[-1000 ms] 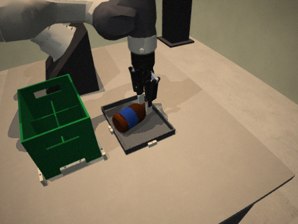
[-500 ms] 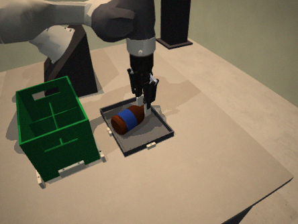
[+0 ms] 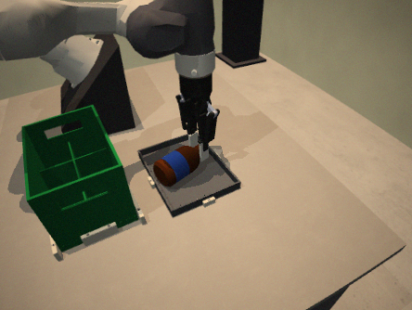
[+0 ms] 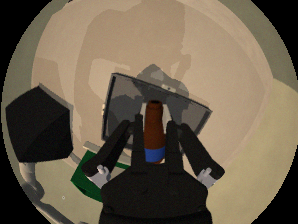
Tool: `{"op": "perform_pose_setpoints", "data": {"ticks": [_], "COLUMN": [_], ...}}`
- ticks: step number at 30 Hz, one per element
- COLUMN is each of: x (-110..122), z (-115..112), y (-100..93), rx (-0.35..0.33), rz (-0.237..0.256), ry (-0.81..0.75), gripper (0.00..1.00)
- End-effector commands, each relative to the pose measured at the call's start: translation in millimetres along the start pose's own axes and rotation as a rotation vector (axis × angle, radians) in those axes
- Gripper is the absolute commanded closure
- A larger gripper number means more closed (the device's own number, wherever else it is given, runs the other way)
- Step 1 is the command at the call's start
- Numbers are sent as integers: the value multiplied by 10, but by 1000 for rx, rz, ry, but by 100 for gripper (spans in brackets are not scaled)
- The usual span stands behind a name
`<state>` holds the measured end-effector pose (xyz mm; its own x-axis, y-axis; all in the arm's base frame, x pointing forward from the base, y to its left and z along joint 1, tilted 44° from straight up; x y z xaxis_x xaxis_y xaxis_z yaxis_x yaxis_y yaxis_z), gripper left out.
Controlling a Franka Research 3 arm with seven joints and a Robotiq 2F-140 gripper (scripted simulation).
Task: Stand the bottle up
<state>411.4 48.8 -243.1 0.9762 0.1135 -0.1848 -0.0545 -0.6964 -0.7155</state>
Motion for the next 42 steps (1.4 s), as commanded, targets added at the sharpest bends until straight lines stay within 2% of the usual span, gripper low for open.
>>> {"op": "perform_pose_setpoints", "data": {"ticks": [1, 21, 42], "x": [12, 12, 12], "z": [-3, -3, -3], "y": [0, -61, -232], "rx": [0, 0, 0], "rz": [-2, -2, -2], "ry": [3, 3, 3], "gripper": [100, 100, 100]}}
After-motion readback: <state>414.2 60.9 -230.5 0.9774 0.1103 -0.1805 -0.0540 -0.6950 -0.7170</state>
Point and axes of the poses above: the point where the finger pads meet when closed, its own y axis out along the fingers, its own x axis across the jaws, z = x × y, the point moved 1 cm from there along -y, back along the fingers, and after that the axes turned 6 degrees about y, right-handed, at the moved point
